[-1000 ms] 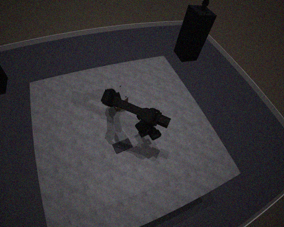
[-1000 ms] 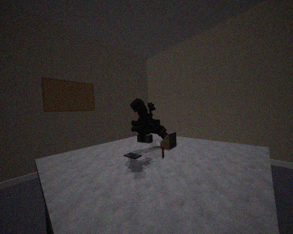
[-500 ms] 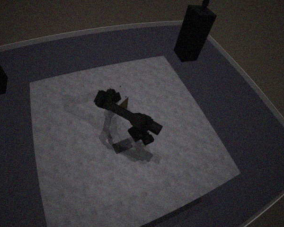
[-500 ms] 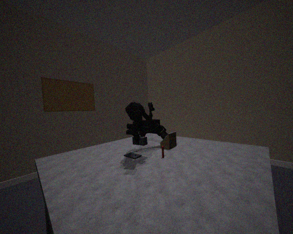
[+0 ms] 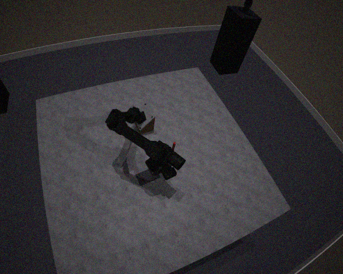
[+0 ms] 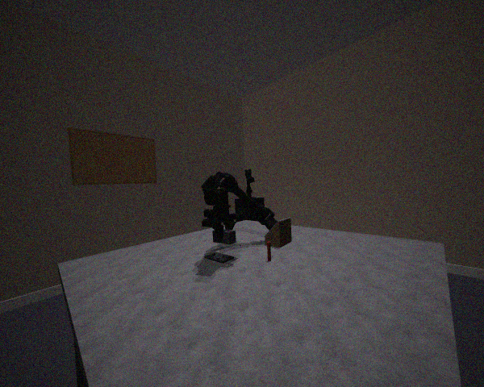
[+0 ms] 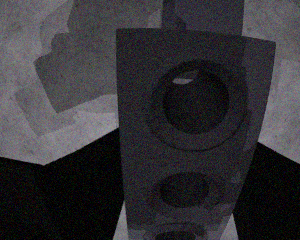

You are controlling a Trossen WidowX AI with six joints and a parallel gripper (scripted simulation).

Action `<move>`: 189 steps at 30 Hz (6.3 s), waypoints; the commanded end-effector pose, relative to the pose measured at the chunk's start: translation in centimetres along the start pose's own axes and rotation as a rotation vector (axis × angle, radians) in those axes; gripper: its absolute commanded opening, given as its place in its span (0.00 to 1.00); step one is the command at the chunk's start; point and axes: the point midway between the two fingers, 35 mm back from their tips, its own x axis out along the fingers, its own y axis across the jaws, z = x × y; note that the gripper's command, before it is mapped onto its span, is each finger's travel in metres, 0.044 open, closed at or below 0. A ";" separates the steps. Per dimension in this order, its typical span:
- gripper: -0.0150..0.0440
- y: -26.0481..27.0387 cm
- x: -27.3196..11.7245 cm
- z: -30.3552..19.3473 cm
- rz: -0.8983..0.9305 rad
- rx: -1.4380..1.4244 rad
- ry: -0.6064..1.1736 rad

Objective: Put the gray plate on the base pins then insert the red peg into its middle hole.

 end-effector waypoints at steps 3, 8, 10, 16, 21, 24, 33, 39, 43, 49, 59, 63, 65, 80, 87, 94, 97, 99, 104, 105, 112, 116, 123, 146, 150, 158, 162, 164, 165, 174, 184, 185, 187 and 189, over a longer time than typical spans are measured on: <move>0.25 -0.5 0.9 1.5 -0.004 -0.002 -0.009; 0.25 -1.0 1.6 2.9 -0.004 0.004 -0.014; 0.25 -1.2 1.9 3.4 -0.004 0.007 -0.017; 0.25 -1.8 2.7 5.1 -0.005 0.014 -0.025; 0.25 -2.4 3.3 6.2 -0.006 0.020 -0.032; 0.25 -2.4 3.3 6.3 -0.006 0.020 -0.033; 0.25 -2.4 3.3 6.3 -0.006 0.020 -0.033; 0.25 -2.4 3.3 6.3 -0.006 0.020 -0.033; 0.25 -2.4 3.3 6.3 -0.006 0.020 -0.033; 0.25 -2.4 3.3 6.3 -0.006 0.020 -0.033; 0.25 -2.5 4.8 6.4 -0.006 0.020 -0.033; 0.25 -2.5 5.0 6.4 -0.006 0.020 -0.033; 0.25 -2.5 5.1 6.4 -0.006 0.020 -0.033; 0.25 -2.5 7.3 6.5 -0.006 0.020 -0.035; 0.25 -2.2 6.8 6.6 0.002 0.030 -0.030; 0.57 -2.2 6.8 6.6 0.002 0.030 -0.030; 0.70 -2.2 6.8 6.6 0.002 0.030 -0.030; 0.79 -2.2 6.8 6.6 0.002 0.030 -0.030; 1.00 -2.2 6.8 6.6 0.002 0.030 -0.030; 1.00 -2.2 6.8 6.6 0.002 0.030 -0.030; 1.00 -1.6 0.4 6.1 -0.002 0.023 -0.022; 1.00 -2.1 -4.5 6.0 -0.007 0.019 -0.029; 1.00 -1.8 -4.7 5.7 -0.007 0.016 -0.028; 1.00 -11.6 -4.4 -15.0 -0.013 -0.390 -0.015; 1.00 -11.6 -1.3 -14.9 -0.013 -0.390 -0.016; 1.00 -11.6 0.4 -15.0 -0.013 -0.389 -0.017; 1.00 -11.6 0.7 -15.0 -0.013 -0.389 -0.016; 1.00 -11.5 1.0 -15.0 -0.013 -0.389 -0.016; 1.00 -11.5 1.2 -15.0 -0.013 -0.389 -0.016; 1.00 -11.5 2.6 -15.0 -0.012 -0.389 -0.017; 1.00 -11.5 4.3 -15.0 -0.012 -0.389 -0.017; 1.00 -11.5 4.4 -15.0 -0.012 -0.389 -0.017; 1.00 -11.5 4.8 -15.0 -0.012 -0.389 -0.018; 1.00 -11.5 5.1 -15.0 -0.012 -0.389 -0.018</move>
